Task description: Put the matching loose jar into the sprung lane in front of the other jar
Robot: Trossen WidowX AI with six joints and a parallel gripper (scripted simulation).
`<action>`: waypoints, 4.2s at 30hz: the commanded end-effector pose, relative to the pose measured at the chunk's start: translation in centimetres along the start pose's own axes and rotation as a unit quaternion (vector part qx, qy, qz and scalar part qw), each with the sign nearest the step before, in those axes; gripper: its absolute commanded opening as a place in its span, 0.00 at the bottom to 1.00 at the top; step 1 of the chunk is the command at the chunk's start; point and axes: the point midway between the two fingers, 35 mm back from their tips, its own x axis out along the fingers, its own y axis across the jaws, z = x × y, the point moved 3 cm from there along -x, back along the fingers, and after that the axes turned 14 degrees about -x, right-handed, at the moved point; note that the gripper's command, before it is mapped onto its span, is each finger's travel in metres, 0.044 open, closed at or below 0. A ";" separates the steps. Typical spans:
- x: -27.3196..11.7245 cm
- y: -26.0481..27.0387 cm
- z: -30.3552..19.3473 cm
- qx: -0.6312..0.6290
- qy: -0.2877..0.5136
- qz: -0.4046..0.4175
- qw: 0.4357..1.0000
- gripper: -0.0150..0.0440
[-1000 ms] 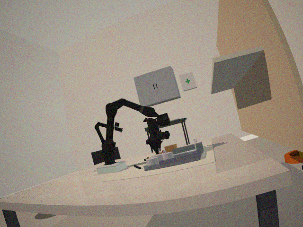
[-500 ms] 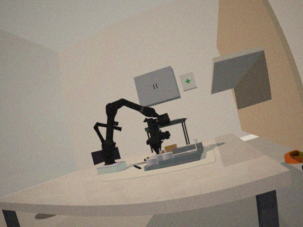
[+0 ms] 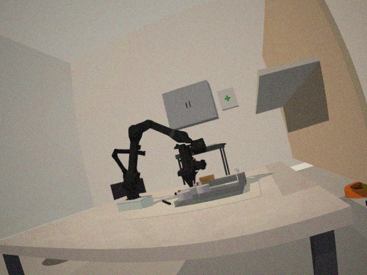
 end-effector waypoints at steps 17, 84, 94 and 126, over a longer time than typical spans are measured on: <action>0.6 -0.1 0.3 -0.001 -0.009 -0.004 1.000 0.25; 1.5 0.1 -0.5 -0.001 -0.009 -0.004 1.000 0.25; 1.6 0.1 -0.6 -0.001 -0.008 -0.003 1.000 0.25; 1.6 0.3 -1.0 -0.001 -0.008 -0.003 1.000 0.73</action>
